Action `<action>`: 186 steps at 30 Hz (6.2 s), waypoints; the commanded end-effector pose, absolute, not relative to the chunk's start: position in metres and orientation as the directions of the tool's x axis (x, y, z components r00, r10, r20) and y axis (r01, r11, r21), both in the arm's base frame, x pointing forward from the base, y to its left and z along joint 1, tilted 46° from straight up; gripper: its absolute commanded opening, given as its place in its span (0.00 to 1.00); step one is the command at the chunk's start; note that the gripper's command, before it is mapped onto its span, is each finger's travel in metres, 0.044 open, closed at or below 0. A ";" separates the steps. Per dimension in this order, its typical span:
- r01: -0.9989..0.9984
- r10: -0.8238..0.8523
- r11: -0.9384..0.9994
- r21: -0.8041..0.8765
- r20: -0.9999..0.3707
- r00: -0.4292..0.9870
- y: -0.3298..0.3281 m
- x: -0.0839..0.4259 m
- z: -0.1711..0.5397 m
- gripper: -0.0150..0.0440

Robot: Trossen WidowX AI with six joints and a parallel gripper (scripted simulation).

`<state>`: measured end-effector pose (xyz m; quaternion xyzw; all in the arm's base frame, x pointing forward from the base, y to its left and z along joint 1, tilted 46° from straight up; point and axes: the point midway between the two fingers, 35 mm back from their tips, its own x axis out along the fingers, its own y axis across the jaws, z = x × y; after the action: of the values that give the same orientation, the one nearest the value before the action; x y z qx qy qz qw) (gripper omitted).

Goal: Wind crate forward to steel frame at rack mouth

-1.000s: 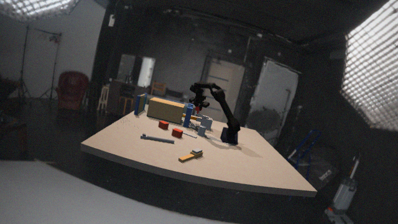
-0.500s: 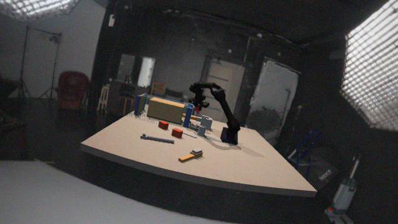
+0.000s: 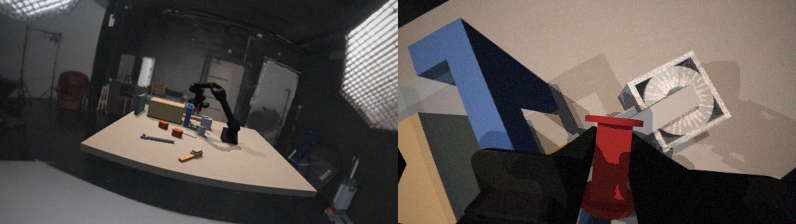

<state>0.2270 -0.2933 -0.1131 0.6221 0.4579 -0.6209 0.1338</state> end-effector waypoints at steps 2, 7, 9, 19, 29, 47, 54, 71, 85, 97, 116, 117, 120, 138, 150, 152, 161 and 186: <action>0.736 0.434 -0.526 -0.426 -0.879 -0.198 -0.277 0.229 -0.103 0.25; 0.736 0.434 -0.526 -0.426 -0.879 -0.198 -0.273 0.228 -0.099 0.25; 0.736 0.434 -0.526 -0.426 -0.879 -0.198 -0.271 0.228 -0.098 0.25; 0.736 0.435 -0.526 -0.427 -0.878 -0.198 -0.262 0.225 -0.090 0.25; 0.736 0.436 -0.526 -0.427 -0.878 -0.199 -0.254 0.220 -0.082 0.25; 0.735 0.437 -0.525 -0.429 -0.877 -0.200 -0.239 0.209 -0.069 0.25; 0.735 0.437 -0.525 -0.429 -0.877 -0.200 -0.234 0.203 -0.065 0.25; 0.735 0.438 -0.525 -0.430 -0.877 -0.201 -0.223 0.187 -0.057 0.25; 0.734 0.438 -0.525 -0.431 -0.876 -0.201 -0.216 0.172 -0.051 0.25; 0.734 0.438 -0.525 -0.432 -0.876 -0.202 -0.211 0.158 -0.049 0.25; 0.733 0.438 -0.525 -0.433 -0.876 -0.203 -0.207 0.134 -0.047 0.25; 0.733 0.438 -0.525 -0.433 -0.876 -0.203 -0.207 0.134 -0.047 0.25; 0.733 0.438 -0.525 -0.433 -0.876 -0.204 -0.207 0.129 -0.048 0.25; 0.733 0.438 -0.525 -0.433 -0.876 -0.205 -0.207 0.107 -0.051 0.25; 0.732 0.437 -0.525 -0.434 -0.876 -0.205 -0.209 0.093 -0.055 0.25; 0.732 0.437 -0.525 -0.434 -0.876 -0.205 -0.210 0.090 -0.055 0.25; 0.732 0.437 -0.525 -0.434 -0.876 -0.206 -0.213 0.080 -0.059 0.25; 0.731 0.435 -0.526 -0.434 -0.876 -0.207 -0.225 0.055 -0.074 0.25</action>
<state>0.0636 -0.2206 -0.0662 0.6275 0.4706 -0.6086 0.1196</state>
